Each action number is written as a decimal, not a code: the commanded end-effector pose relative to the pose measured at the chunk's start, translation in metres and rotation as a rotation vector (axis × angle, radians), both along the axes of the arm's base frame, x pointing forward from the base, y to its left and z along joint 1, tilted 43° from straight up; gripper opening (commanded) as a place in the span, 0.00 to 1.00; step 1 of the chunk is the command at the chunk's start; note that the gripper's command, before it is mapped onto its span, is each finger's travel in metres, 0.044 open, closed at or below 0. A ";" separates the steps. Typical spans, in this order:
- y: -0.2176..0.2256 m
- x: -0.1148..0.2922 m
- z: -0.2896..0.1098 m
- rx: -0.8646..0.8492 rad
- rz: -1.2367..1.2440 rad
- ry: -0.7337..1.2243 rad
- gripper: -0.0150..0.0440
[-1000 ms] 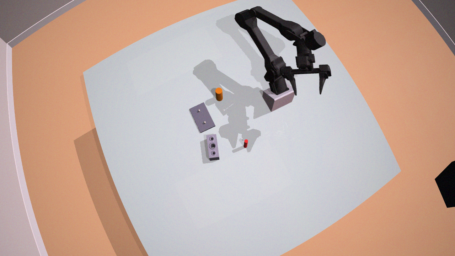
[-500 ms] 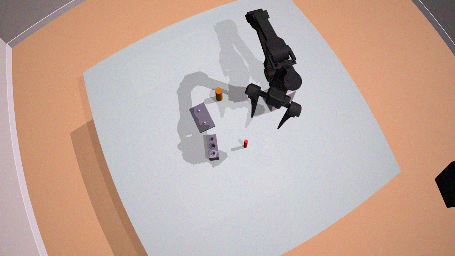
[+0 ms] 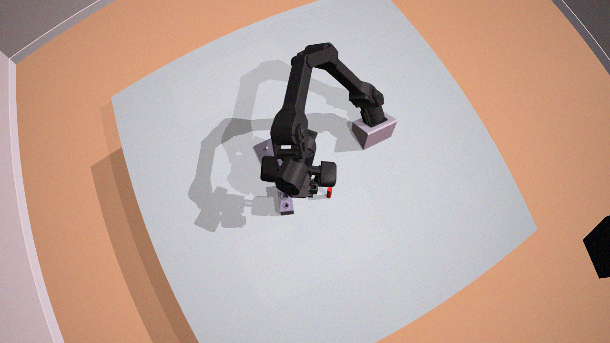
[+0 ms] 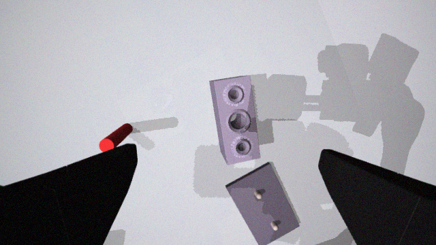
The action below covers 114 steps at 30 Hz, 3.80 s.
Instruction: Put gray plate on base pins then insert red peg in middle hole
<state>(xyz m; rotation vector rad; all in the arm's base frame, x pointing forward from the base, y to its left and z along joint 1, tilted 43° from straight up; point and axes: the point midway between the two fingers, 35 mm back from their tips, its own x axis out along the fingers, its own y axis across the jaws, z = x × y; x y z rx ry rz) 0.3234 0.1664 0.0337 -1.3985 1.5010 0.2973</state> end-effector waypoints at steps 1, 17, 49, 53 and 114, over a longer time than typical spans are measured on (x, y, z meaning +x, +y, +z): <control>-0.033 0.019 -0.013 -0.077 0.012 0.174 1.00; -0.092 0.039 -0.065 -0.107 0.020 0.244 1.00; -0.130 0.039 -0.104 -0.108 0.020 0.244 1.00; -0.134 0.039 -0.109 -0.109 0.020 0.244 1.00; -0.073 0.038 -0.049 -0.101 0.023 0.245 0.25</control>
